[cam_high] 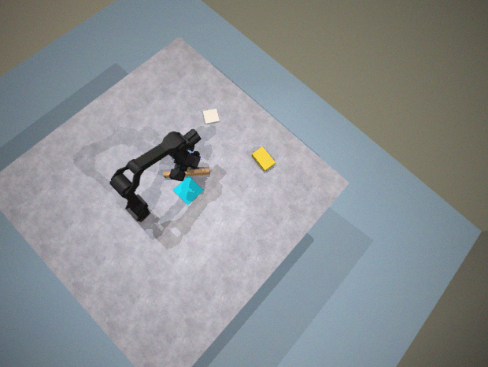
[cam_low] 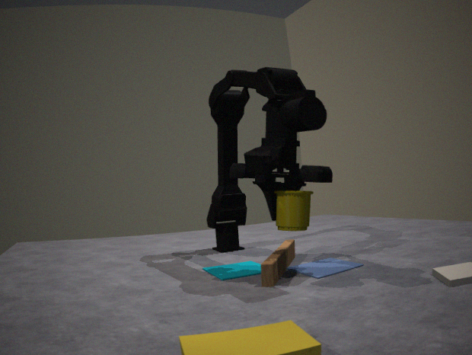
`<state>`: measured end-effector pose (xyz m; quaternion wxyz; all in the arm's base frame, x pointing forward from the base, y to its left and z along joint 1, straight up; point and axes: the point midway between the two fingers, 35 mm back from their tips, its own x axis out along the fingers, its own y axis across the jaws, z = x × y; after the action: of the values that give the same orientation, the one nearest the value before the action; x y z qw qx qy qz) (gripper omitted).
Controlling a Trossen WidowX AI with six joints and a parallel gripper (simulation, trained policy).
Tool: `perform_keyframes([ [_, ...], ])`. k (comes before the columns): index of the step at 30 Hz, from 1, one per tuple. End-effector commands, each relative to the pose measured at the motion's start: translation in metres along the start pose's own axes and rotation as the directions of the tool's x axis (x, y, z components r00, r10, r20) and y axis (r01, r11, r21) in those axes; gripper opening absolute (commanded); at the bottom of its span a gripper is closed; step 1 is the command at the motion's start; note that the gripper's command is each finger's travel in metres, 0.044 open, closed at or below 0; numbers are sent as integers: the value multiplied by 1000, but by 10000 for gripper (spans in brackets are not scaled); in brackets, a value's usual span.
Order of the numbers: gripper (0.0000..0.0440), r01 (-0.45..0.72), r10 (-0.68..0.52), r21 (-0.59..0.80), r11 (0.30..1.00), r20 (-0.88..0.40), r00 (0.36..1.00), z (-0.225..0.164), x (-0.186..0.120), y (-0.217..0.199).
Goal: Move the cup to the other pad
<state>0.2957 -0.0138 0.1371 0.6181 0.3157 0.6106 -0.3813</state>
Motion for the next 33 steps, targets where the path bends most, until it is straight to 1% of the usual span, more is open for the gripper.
perform_keyframes([
  [1,0,-21,21,45,999,7,1000,7,-3,-9],
  [18,0,-80,71,172,982,57,996,31,0,-35],
  [33,0,-111,89,260,959,92,992,41,20,-56],
])
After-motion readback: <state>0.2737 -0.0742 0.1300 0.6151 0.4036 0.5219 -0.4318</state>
